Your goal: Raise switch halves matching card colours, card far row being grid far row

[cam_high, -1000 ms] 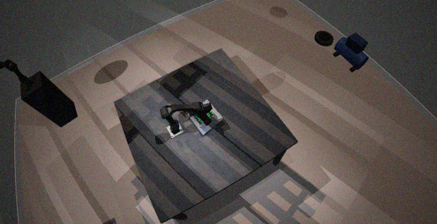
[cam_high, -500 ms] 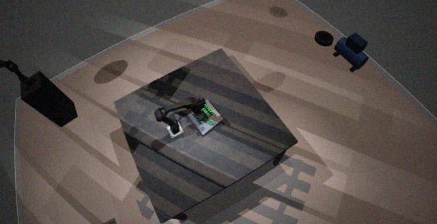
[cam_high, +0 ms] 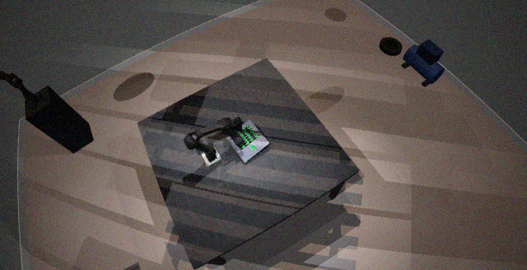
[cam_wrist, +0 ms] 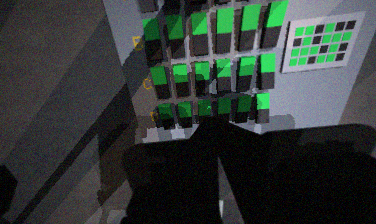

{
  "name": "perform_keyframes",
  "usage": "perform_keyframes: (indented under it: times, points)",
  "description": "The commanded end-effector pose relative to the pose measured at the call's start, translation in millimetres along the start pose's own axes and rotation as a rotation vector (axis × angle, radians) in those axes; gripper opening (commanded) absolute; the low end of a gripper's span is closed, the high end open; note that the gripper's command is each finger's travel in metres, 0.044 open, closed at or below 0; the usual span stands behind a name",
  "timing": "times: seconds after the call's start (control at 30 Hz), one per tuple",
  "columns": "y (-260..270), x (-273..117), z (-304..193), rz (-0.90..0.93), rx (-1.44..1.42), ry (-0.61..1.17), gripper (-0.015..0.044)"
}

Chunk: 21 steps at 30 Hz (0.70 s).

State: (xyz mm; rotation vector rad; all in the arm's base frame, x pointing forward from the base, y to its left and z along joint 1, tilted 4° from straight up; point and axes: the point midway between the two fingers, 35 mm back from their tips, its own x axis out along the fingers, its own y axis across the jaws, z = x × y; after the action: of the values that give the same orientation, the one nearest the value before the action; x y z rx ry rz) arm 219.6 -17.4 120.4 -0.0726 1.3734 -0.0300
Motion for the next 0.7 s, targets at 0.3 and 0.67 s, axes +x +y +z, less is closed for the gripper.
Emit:
perform_keyframes:
  times: [0.3,0.67]
  points:
    - [0,19,-1,-0.004,0.004,0.012,0.0]
    - [0,32,0,-0.004,0.004,0.012,0.0]
